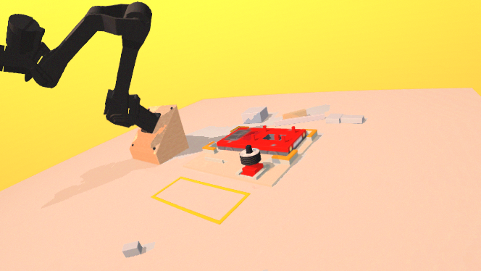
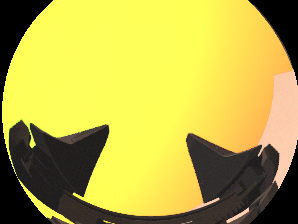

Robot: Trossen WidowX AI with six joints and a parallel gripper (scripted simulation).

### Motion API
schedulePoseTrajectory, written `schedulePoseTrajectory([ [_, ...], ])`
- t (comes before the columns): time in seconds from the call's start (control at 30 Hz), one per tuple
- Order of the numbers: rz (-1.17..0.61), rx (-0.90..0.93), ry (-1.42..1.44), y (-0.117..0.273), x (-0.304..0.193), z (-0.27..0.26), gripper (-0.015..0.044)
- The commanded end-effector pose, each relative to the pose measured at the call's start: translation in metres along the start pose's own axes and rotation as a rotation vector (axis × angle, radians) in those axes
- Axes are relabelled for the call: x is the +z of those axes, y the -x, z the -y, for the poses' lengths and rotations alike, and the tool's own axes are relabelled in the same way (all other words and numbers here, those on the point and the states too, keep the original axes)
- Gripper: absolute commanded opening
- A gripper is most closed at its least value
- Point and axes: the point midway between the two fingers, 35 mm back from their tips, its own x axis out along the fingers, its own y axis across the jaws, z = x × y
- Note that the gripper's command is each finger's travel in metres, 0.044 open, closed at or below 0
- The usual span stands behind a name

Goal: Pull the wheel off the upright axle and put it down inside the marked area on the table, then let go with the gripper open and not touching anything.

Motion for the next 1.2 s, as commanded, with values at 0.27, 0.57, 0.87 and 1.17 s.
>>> schedulePoseTrajectory([
  [0.27,0.05,-0.117,-0.203,-0.022,0.012,0.042,0.03],
  [0.57,0.064,-0.36,-0.466,-0.046,-0.013,0.122,0.03],
  [0.87,0.028,-0.69,-0.671,-0.045,-0.087,0.203,0.03],
  [1.17,-0.103,-1.06,-0.751,-0.008,-0.199,0.253,0.03],
])
